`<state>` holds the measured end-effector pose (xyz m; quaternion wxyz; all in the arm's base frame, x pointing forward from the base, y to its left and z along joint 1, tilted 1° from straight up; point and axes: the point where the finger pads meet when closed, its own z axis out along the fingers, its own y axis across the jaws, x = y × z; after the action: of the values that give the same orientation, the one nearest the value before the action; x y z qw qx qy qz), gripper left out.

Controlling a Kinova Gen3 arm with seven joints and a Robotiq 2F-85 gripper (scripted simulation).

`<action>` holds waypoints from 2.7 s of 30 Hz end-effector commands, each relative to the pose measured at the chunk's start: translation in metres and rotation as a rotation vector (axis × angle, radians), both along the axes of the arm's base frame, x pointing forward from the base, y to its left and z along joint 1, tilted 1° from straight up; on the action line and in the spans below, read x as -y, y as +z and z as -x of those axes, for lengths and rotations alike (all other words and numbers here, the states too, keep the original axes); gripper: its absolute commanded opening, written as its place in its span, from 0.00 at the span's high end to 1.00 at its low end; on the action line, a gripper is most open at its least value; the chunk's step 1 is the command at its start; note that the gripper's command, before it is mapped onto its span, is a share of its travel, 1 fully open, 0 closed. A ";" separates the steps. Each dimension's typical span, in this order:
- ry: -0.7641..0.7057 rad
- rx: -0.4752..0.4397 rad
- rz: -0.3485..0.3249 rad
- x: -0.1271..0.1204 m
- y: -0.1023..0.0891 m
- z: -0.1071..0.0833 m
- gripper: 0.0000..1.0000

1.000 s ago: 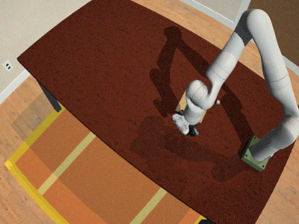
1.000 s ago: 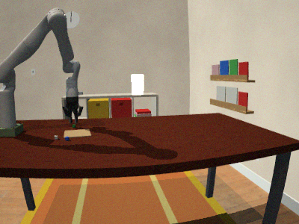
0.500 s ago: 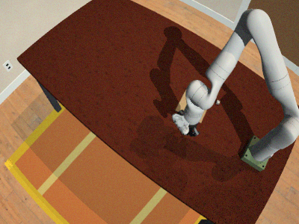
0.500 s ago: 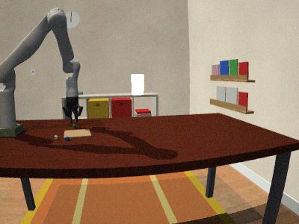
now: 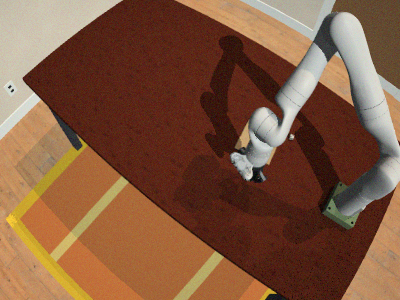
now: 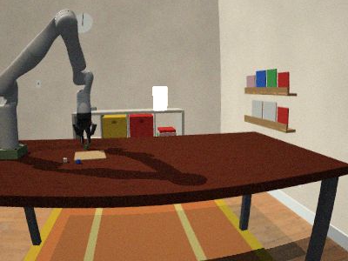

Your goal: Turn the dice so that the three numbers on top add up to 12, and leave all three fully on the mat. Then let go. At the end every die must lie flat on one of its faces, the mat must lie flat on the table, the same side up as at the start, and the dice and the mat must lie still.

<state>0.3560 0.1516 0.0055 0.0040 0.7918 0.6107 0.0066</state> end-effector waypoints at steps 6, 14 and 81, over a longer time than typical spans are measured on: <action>0.000 0.001 0.000 0.000 0.001 -0.001 0.69; 0.000 0.001 0.000 0.000 0.001 -0.001 0.69; 0.000 0.001 0.000 0.000 -0.021 -0.001 0.69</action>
<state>0.3578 0.1512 -0.0151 0.0049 0.7923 0.6100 0.0076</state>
